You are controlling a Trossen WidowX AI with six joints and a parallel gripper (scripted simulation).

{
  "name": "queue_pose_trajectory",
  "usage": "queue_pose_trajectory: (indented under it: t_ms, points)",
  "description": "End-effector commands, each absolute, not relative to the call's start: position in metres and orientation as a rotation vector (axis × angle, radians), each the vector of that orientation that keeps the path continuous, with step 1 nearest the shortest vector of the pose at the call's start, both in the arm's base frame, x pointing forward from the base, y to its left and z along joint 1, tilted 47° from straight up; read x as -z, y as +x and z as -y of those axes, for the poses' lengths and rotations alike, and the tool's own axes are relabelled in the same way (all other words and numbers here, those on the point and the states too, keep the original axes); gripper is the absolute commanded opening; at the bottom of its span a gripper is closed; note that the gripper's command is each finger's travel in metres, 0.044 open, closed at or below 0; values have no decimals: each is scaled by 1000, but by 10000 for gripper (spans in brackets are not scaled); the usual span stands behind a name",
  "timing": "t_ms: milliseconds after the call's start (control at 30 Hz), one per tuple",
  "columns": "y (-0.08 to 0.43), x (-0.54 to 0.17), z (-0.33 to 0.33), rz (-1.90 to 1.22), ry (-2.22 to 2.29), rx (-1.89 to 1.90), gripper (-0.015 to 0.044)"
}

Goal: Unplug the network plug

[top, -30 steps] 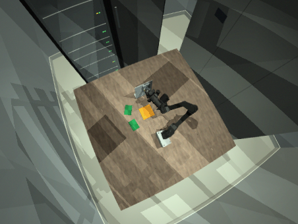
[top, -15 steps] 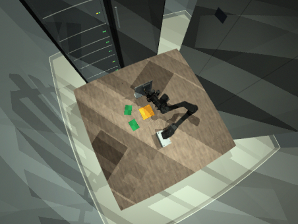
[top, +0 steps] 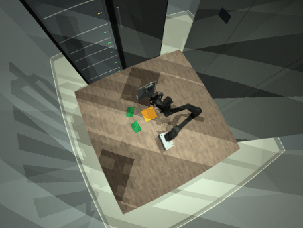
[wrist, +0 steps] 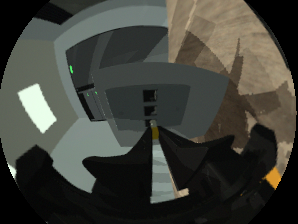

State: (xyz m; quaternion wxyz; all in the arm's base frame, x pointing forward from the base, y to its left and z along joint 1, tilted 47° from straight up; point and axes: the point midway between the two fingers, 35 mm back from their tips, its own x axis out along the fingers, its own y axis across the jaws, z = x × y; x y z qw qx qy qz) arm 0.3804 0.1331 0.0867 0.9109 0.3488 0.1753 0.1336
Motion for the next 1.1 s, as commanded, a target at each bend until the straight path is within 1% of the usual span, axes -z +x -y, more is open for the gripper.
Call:
queue_pose_trajectory:
  t_ms: [0, 1067]
  points:
    - [377, -87, -132, -360, 713, -275, 0]
    - [358, -87, -128, -362, 713, -274, 0]
